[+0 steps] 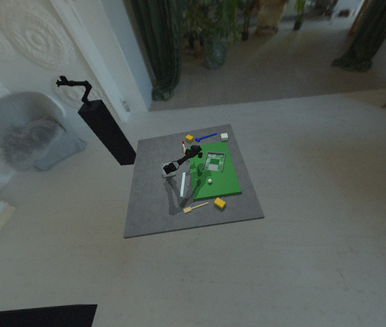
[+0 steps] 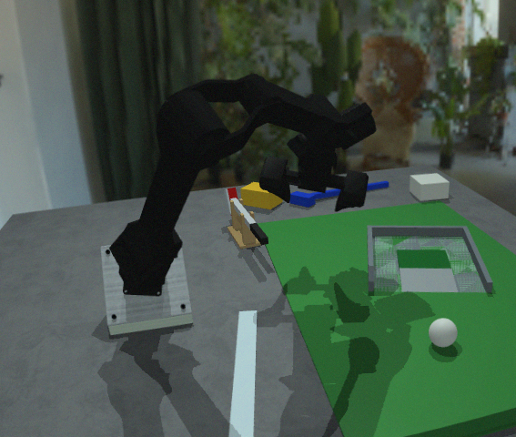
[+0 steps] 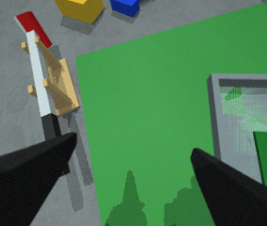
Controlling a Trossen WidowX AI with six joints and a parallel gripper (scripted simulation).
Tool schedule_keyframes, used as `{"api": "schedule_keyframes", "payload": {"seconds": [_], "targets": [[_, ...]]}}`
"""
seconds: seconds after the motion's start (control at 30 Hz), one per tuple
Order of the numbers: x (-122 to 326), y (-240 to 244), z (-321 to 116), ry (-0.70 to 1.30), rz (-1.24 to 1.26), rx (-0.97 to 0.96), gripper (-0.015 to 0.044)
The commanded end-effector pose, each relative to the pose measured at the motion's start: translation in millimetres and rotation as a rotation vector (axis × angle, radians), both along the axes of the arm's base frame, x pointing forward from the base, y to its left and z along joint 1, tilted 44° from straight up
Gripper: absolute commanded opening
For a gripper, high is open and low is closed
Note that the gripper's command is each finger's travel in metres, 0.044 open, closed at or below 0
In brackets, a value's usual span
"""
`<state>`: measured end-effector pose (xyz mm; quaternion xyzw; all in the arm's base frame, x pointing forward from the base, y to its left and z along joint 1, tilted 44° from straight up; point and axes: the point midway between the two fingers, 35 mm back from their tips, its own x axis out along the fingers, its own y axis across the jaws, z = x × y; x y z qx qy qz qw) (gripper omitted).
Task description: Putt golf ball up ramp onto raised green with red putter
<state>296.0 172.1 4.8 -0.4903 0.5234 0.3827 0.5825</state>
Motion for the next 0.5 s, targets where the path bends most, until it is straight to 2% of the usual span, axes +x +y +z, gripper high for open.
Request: {"api": "schedule_keyframes", "payload": {"seconds": [0.0,0.13,0.47], "targets": [[-57,6,-31,0.125,0.242,-0.249,0.044],[-97,6,-49,0.203,0.451,-0.463,0.044],[-98,7,-51,0.206,0.461,-0.473,0.044]]}}
